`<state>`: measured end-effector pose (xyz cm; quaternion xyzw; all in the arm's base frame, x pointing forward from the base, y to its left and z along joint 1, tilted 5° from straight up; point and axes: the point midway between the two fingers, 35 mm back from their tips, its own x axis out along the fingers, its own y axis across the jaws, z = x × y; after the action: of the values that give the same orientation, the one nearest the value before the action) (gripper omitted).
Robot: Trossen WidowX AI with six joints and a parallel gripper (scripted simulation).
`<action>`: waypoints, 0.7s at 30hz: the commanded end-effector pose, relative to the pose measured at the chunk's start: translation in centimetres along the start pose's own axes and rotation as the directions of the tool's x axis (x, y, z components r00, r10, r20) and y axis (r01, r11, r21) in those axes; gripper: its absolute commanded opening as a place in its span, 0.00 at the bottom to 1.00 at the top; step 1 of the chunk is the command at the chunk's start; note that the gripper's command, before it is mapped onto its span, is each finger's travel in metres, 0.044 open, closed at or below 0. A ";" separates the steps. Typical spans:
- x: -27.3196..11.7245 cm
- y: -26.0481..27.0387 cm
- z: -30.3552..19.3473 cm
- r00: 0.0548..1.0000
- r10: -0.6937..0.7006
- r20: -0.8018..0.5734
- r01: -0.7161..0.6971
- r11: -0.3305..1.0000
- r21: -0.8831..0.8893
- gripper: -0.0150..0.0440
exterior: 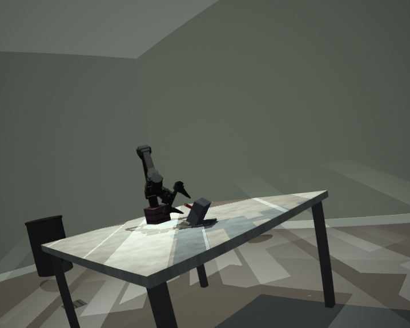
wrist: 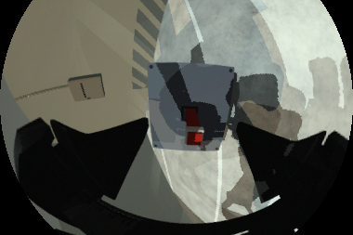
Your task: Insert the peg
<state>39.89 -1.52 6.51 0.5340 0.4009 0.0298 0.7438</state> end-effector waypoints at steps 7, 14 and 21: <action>-1.7 0.1 0.2 1.000 0.002 0.000 -0.002 1.000 -0.005 1.00; -3.0 0.0 0.3 1.000 0.000 0.001 0.000 1.000 -0.005 1.00; -4.2 -0.1 0.4 1.000 -0.001 0.002 0.001 1.000 -0.004 1.00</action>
<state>37.56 -3.65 8.44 0.5332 0.4019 0.0269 0.7440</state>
